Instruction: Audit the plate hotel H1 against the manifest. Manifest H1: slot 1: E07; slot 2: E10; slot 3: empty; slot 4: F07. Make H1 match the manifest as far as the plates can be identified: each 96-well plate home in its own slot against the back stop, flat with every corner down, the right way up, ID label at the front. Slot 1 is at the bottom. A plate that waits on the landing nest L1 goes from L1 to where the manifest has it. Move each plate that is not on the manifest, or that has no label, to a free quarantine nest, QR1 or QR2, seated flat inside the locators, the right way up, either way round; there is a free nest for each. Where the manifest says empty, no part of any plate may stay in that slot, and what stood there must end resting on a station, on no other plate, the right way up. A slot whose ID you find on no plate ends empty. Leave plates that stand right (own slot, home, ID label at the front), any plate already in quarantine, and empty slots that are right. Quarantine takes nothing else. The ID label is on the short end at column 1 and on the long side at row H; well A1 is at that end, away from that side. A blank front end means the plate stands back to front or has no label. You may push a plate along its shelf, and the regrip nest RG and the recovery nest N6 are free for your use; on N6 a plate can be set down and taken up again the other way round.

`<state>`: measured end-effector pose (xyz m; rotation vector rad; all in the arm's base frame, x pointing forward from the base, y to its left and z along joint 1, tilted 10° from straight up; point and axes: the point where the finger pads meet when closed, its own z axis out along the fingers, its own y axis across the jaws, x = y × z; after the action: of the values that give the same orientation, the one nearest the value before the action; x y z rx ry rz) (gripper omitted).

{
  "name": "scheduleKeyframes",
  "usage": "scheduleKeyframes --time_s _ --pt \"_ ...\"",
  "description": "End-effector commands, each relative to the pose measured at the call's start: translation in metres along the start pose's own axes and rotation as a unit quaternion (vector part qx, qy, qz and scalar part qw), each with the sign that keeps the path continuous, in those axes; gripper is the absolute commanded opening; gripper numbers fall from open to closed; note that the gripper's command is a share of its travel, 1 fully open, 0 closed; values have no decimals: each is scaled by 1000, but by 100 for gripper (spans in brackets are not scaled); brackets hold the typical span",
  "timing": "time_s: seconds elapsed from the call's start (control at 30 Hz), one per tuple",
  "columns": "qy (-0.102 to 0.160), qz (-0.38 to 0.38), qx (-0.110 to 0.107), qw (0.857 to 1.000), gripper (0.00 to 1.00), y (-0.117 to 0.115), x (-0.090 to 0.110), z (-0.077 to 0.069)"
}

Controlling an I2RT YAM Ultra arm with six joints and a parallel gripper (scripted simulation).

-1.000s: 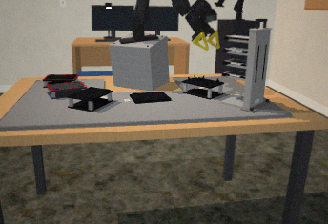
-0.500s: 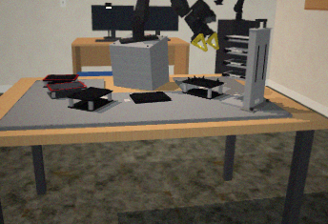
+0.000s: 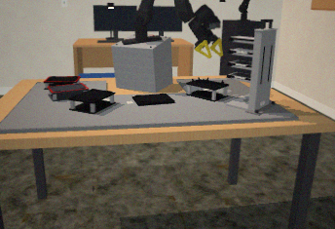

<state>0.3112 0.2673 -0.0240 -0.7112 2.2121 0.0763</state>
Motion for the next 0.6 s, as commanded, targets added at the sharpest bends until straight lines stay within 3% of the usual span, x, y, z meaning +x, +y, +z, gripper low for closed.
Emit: scheduleKeyframes --time_s 0.0,0.17,0.2,0.3,0.33,0.47,0.57 --pt "-12 0 -2 1000 100 0 0 2" --pt "-14 1 -2 1000 100 0 1 6" --pt "-29 5 -3 1000 100 0 -9 0" --pt "-18 3 -1 1000 100 -1 2 11" --pt "-30 8 -2 1000 100 0 -11 15" --pt "-40 9 -5 999 100 2 -23 16" --pt "-30 8 -3 1000 100 0 -18 24"
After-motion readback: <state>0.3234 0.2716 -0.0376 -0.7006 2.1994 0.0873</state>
